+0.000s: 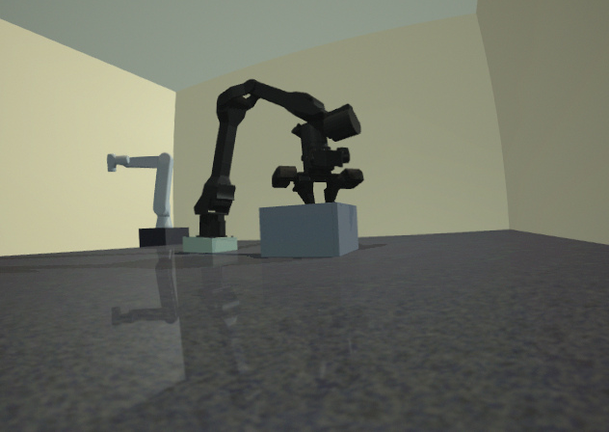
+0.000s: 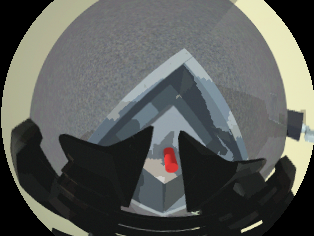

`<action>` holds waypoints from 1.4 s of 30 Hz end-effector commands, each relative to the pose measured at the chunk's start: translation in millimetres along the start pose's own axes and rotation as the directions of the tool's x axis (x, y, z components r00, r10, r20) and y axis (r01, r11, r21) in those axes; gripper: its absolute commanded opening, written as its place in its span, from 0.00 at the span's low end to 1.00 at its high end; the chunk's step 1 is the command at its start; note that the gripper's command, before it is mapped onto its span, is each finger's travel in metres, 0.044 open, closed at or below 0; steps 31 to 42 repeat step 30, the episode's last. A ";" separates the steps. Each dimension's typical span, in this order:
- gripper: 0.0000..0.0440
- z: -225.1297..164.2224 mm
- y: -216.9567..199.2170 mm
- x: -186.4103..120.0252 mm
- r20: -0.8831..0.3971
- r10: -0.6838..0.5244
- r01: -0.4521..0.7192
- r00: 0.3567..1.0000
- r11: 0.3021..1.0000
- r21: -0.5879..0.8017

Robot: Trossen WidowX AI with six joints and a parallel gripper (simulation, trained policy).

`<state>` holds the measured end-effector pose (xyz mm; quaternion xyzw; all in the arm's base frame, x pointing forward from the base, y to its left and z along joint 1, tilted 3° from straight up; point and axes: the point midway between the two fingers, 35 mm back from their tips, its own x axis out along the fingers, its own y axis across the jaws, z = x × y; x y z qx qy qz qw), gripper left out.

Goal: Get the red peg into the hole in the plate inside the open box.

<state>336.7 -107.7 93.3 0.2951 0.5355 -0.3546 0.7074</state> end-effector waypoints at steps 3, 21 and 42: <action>0.30 10.9 1.8 2.2 -0.020 -0.011 0.010 1.000 1.000 -0.021; 0.26 37.0 -11.3 14.0 -0.076 -0.053 0.051 0.996 0.998 -0.031; 0.26 53.6 -27.1 14.6 -0.077 -0.078 0.077 0.994 0.997 -0.023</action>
